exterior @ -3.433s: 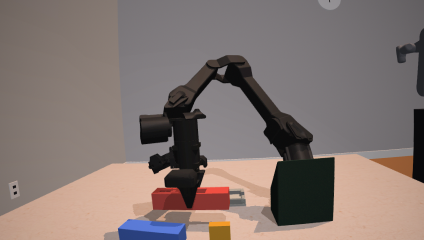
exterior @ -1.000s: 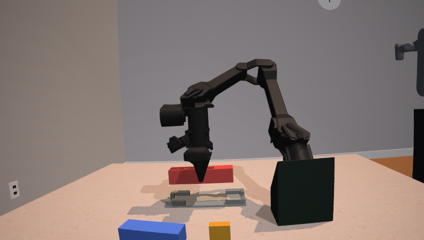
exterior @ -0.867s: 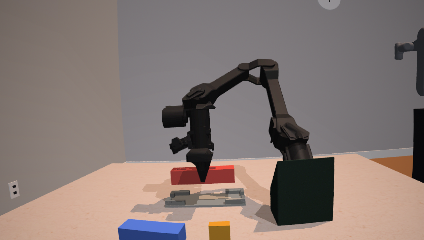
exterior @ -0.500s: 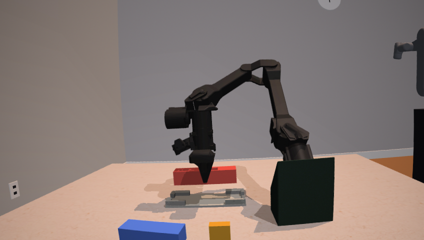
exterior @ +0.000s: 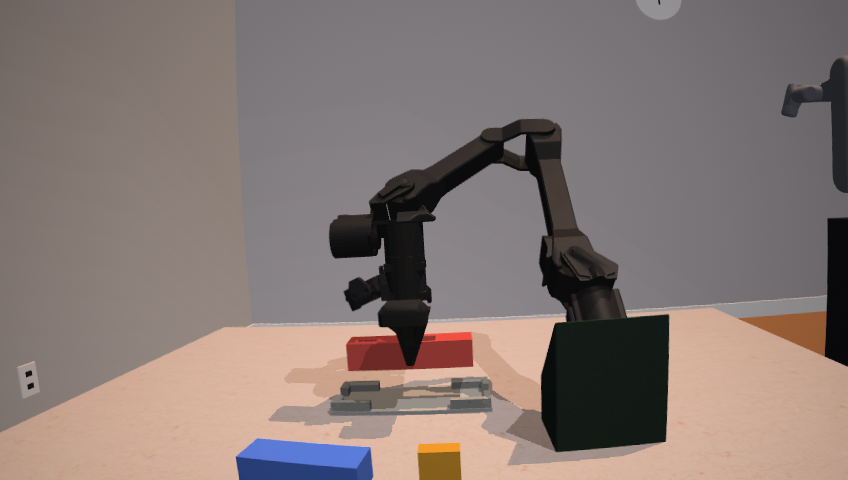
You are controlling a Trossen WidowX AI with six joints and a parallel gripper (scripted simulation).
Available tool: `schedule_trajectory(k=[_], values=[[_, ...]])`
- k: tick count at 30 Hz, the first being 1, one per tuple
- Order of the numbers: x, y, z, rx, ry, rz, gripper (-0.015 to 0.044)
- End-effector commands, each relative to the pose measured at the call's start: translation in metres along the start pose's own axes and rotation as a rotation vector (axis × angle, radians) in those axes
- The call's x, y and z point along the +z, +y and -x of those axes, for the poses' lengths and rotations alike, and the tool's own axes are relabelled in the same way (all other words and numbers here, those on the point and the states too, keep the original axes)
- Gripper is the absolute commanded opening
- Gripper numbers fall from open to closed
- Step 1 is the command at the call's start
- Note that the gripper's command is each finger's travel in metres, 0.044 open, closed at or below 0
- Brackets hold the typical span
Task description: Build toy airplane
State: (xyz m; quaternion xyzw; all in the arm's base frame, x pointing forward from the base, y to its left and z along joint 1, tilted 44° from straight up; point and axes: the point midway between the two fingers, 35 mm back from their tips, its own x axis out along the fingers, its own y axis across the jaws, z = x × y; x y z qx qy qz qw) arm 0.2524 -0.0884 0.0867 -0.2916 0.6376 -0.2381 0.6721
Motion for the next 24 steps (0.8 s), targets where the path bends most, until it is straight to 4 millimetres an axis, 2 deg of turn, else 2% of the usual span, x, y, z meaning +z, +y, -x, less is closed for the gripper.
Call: schedule_trajectory(k=[1,24], values=[[0.0,0.0,-0.003,-0.003,0.0,0.004,0.0195],[0.0,-0.001,-0.039,-0.005,-0.001,0.004,0.0195]])
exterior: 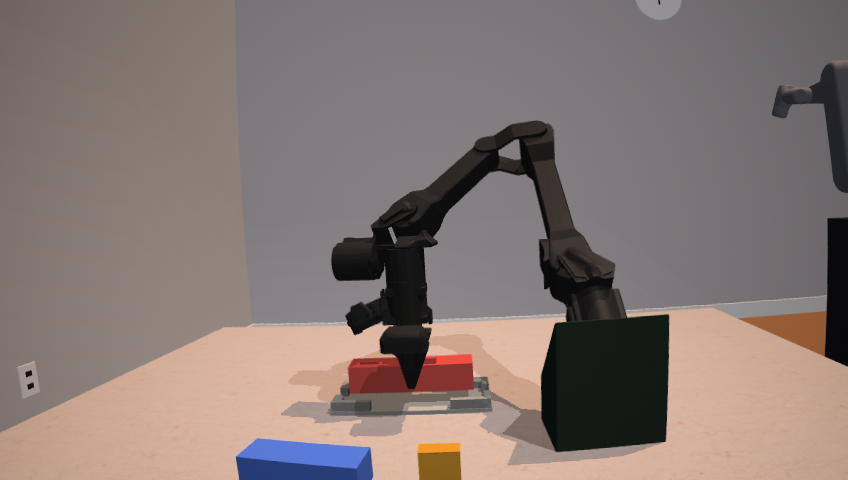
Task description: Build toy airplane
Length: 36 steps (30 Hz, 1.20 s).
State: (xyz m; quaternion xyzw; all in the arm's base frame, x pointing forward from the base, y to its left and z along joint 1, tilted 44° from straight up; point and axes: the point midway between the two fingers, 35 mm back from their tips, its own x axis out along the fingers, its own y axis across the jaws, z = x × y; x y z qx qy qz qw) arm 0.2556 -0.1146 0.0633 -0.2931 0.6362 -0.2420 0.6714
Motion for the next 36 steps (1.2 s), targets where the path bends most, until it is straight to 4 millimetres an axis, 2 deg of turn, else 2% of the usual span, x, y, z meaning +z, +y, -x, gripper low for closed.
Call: schedule_trajectory(k=[1,8,13,28,29,36], values=[[-0.0008,0.0014,-0.0041,0.003,-0.001,0.008,0.0195],[-0.0006,-0.0002,-0.0026,0.0,0.001,0.0,0.0161],[-0.0006,-0.0002,-0.0026,0.0,0.001,0.0,0.003],[-0.0006,-0.0002,-0.0026,0.0,0.001,0.0,0.0424],[-0.0006,-0.0002,-0.0026,0.0,0.001,0.0,0.044],[-0.0006,-0.0002,-0.0026,0.0,0.001,0.0,0.044]])
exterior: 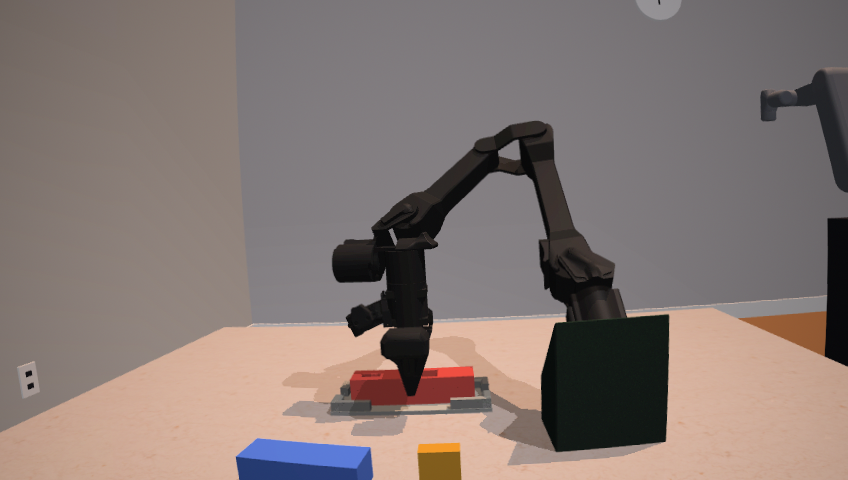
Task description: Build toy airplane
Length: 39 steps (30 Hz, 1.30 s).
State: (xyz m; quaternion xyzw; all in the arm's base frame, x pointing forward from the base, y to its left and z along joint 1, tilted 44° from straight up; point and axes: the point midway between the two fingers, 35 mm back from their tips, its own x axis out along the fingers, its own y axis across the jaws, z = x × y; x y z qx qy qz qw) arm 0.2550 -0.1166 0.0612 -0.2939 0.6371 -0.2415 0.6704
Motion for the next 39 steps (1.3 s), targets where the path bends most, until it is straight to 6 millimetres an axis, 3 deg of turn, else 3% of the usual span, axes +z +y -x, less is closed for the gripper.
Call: schedule_trajectory(k=[1,3,7,9,18,22,29,36,39], values=[[0.001,0.0,0.003,0.001,-0.001,-0.002,0.044],[0.004,0.002,0.021,0.009,-0.002,-0.001,0.044],[0.004,0.002,0.084,0.014,-0.002,0.004,0.044],[0.0,0.0,0.104,0.009,-0.002,0.006,0.044],[0.003,0.005,0.107,0.008,-0.002,0.006,0.044],[0.004,0.005,0.103,0.008,-0.002,-0.137,0.044],[0.007,0.009,0.103,0.009,-0.003,-0.141,0.044],[0.042,0.057,0.112,0.017,-0.017,-0.068,0.044],[0.061,0.092,0.115,0.023,-0.018,-0.07,0.044]])
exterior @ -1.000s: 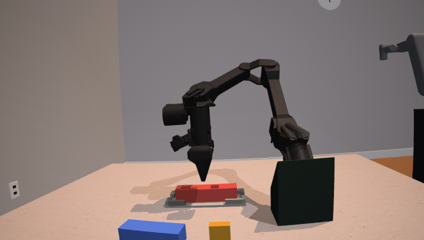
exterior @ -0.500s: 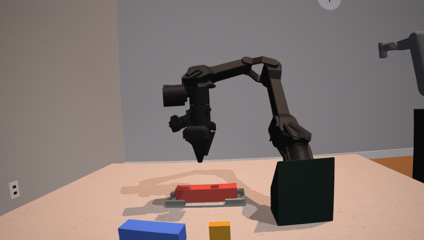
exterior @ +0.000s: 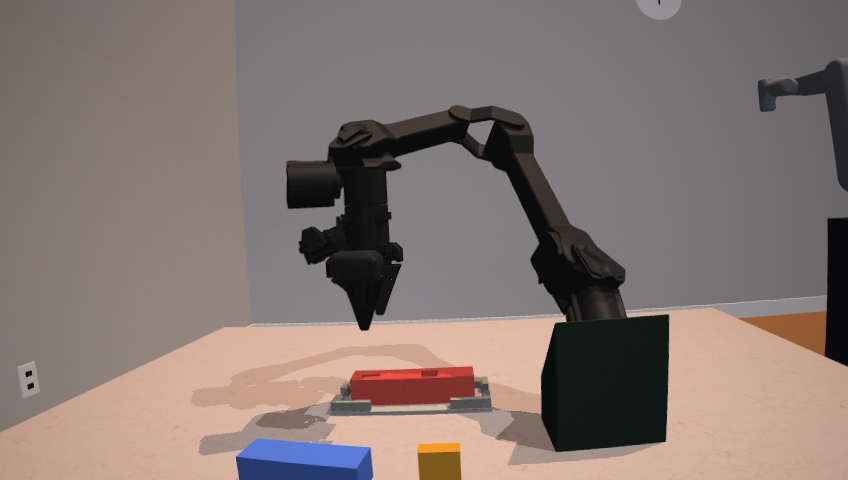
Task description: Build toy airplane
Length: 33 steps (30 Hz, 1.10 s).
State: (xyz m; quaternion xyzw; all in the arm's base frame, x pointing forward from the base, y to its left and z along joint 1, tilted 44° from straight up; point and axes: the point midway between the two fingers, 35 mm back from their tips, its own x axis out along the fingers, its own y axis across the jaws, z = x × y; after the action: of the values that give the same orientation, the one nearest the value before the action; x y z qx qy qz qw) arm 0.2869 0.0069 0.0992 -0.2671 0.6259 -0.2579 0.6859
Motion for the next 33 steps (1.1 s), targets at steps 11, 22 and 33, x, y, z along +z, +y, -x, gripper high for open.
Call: schedule_trajectory(k=[11,22,33], values=[[0.036,0.188,-0.012,0.008,0.005,-0.075,0.044],[0.036,0.198,-0.024,0.007,0.006,-0.083,0.044],[0.035,0.197,-0.072,0.005,0.005,-0.083,0.044]])
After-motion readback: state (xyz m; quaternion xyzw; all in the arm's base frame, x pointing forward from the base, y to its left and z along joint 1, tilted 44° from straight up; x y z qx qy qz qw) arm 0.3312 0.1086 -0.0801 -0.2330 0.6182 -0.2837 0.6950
